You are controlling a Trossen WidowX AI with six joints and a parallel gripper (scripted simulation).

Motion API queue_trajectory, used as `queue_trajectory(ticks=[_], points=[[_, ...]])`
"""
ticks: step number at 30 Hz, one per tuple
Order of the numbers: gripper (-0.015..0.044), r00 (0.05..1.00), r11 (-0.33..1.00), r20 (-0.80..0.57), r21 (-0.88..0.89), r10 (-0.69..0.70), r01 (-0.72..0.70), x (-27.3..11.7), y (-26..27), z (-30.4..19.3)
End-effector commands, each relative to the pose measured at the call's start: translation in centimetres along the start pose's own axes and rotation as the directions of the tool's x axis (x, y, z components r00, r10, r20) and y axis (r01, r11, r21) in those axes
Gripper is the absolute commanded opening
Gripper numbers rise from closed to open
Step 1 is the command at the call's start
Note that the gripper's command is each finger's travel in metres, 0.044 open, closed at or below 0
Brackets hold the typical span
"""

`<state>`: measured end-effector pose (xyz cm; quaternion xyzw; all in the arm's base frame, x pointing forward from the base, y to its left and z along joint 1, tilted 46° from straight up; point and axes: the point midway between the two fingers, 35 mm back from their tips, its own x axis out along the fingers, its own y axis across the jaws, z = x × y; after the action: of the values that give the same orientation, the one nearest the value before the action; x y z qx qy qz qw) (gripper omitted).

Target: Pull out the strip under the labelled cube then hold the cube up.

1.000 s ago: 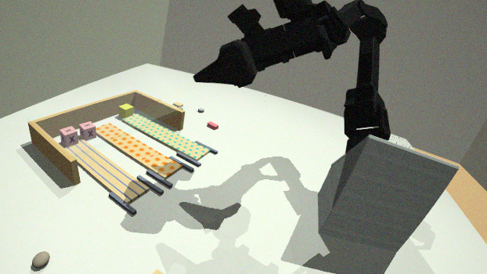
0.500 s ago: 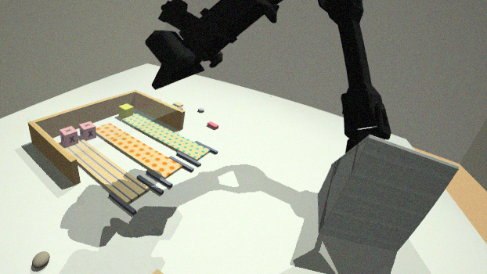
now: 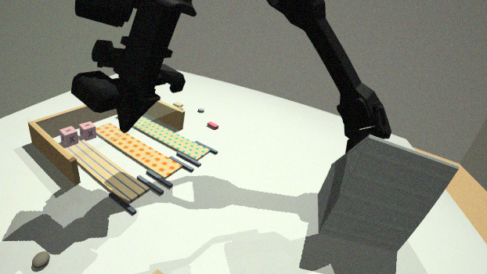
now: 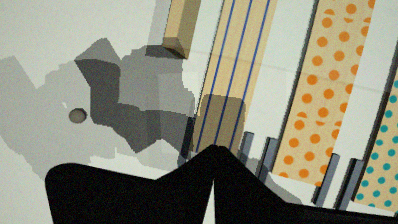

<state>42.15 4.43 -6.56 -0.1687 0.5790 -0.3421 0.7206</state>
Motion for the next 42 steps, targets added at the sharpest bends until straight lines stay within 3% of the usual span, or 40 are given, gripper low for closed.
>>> queue_trajectory(ticks=[1, 42], points=[[0.0, 0.983, 0.993, -0.168, 0.074, -0.076, 0.089, 3.1, 1.1, -1.0], [0.0, 0.979, 0.991, -0.186, 0.081, -0.087, 0.103, 8.6, 0.3, -2.1]])
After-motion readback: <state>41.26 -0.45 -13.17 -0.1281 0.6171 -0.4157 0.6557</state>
